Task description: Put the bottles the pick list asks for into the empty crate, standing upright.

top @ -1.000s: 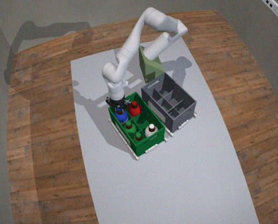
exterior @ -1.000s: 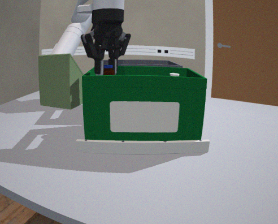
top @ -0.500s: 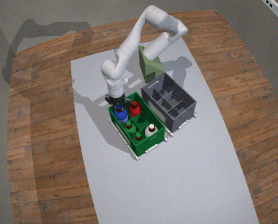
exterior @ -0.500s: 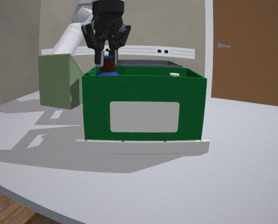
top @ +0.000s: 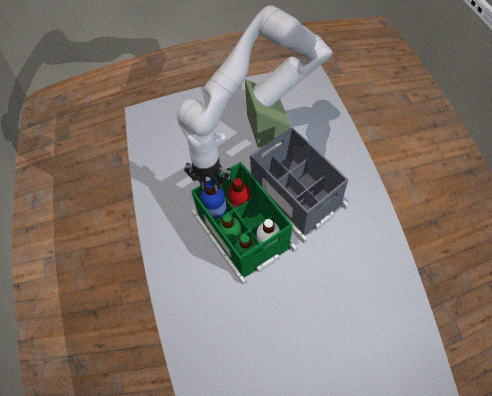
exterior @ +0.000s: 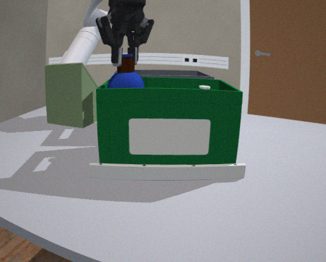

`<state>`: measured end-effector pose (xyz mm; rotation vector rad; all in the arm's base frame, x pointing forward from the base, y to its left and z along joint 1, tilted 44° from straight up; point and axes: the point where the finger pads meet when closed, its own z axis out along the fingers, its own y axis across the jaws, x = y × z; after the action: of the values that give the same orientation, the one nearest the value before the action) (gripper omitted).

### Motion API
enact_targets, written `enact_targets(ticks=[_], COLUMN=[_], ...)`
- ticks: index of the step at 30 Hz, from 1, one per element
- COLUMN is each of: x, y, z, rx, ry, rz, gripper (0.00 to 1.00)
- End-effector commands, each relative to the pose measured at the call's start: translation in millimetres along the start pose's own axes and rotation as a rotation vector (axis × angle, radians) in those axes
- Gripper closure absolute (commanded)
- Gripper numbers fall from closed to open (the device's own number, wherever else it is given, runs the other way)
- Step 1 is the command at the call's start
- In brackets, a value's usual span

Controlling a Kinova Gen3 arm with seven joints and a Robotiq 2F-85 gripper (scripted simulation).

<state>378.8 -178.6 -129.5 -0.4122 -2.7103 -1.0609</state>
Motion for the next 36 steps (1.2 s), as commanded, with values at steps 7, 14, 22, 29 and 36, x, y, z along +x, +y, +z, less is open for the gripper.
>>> enact_targets(ticks=[7, 14, 22, 29, 36], x=[0, 0, 0, 0, 0], y=[0, 0, 0, 0, 0], z=[-13.8, -25.5, -35.5, -47.2, -55.5], rx=[0.001, 0.001, 0.001, 0.001, 0.001], ry=[-0.002, -0.002, -0.002, -0.002, -0.002], rz=[0.000, 0.000, 0.000, 0.000, 0.000], gripper=[0.90, 0.90, 0.90, 0.90, 0.90])
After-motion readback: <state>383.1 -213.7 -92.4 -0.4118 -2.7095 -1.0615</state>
